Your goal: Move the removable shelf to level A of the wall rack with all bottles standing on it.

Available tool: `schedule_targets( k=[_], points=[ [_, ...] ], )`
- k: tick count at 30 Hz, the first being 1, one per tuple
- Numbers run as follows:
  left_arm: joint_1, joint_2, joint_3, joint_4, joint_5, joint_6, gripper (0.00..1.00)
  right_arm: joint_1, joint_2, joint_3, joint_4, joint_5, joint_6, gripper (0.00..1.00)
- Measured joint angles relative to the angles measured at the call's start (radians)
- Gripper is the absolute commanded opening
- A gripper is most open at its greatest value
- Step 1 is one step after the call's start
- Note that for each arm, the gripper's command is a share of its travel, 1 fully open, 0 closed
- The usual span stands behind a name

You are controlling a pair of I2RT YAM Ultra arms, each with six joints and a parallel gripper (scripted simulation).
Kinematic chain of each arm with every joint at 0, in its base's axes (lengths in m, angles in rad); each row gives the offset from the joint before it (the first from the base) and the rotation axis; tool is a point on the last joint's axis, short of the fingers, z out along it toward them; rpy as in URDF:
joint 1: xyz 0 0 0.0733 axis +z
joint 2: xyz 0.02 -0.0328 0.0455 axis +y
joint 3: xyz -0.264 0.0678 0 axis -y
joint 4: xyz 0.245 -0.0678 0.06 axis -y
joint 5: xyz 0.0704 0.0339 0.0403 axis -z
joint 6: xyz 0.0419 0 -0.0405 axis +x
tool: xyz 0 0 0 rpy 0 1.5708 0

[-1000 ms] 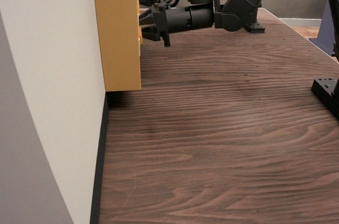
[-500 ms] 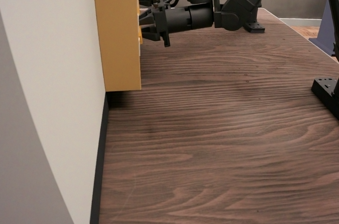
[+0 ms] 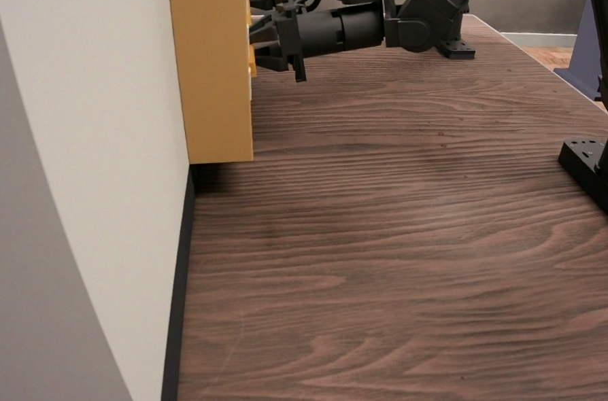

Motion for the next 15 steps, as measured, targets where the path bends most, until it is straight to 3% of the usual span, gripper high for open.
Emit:
schedule_targets(
  k=[15],
  points=[
    [0.000, 0.000, 0.000, 0.008, 0.000, 0.000, 0.00, 0.000, -0.003, 0.000, 0.002, 0.000, 0.001, 0.00]
  ],
)
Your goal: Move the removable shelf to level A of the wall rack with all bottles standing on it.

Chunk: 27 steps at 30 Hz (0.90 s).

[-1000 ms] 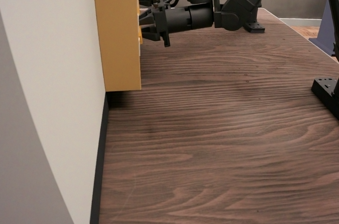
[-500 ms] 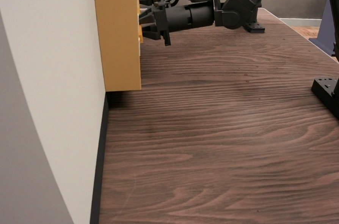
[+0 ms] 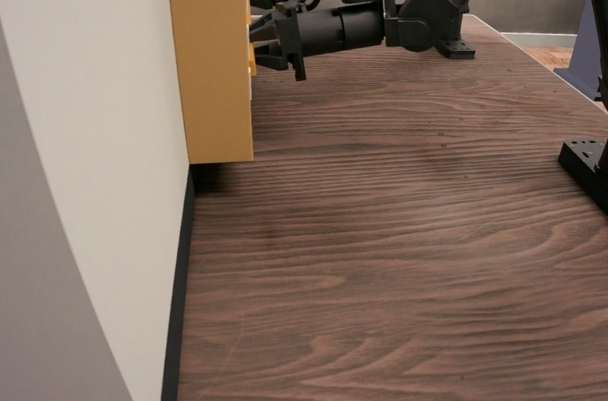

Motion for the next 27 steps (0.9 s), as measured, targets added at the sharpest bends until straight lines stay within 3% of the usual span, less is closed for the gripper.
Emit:
schedule_targets(
  k=[13, 27],
  points=[
    [0.005, 0.127, 0.001, 0.245, -0.005, 0.032, 0.00, -0.005, 0.114, -0.007, 0.233, 0.008, -0.036, 0.00],
    [0.006, 0.147, 0.001, 0.287, -0.005, 0.041, 0.00, -0.005, 0.134, -0.011, 0.282, 0.009, -0.048, 0.00]
  ],
)
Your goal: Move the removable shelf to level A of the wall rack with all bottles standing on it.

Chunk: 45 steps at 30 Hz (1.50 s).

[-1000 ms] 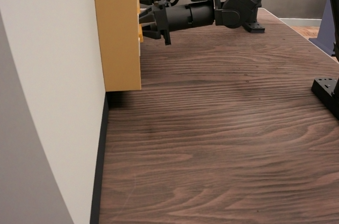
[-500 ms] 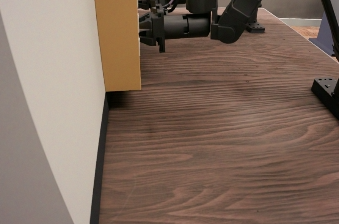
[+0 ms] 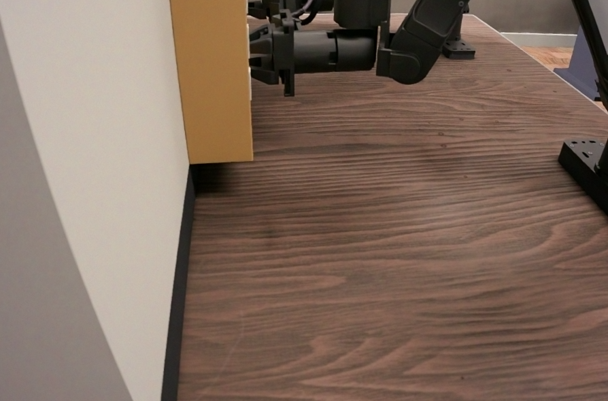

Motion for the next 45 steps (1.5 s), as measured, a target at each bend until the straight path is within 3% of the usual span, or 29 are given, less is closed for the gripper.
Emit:
schedule_targets(
  k=[18, 45],
  points=[
    [0.000, 0.009, 0.000, 0.019, 0.000, 0.003, 0.00, 0.000, 0.008, -0.001, 0.019, 0.001, -0.004, 0.00],
    [0.000, 0.012, 0.000, 0.021, 0.002, 0.005, 0.56, -0.001, 0.011, -0.001, 0.024, 0.000, -0.005, 0.56]
  ],
)
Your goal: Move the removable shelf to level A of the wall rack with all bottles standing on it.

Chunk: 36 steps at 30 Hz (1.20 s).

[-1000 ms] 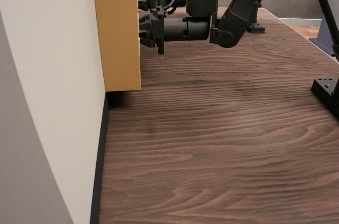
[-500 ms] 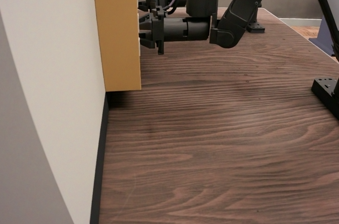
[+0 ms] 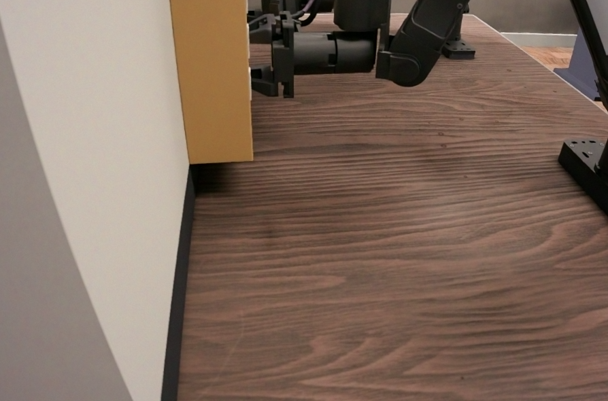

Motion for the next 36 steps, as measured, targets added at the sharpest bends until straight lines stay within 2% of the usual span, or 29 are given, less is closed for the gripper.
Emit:
schedule_targets(
  k=[5, 7, 22, 36],
  points=[
    [0.000, 0.000, 0.000, 0.000, 0.000, 0.000, 0.67, 0.000, 0.000, 0.000, 0.000, 0.000, 0.000, 0.67],
    [0.000, 0.000, 0.000, 0.000, 0.000, 0.000, 0.67, 0.000, 0.000, 0.000, 0.000, 0.000, 0.000, 0.67],
    [0.000, 0.000, 0.000, 0.000, 0.000, 0.000, 1.00, 0.000, 0.000, 0.000, 0.000, 0.000, 0.000, 1.00],
    [0.000, -0.001, -0.005, 0.015, 0.000, 0.000, 1.00, 0.000, 0.000, -0.032, 0.014, 0.002, 0.000, 1.00]
  ],
)
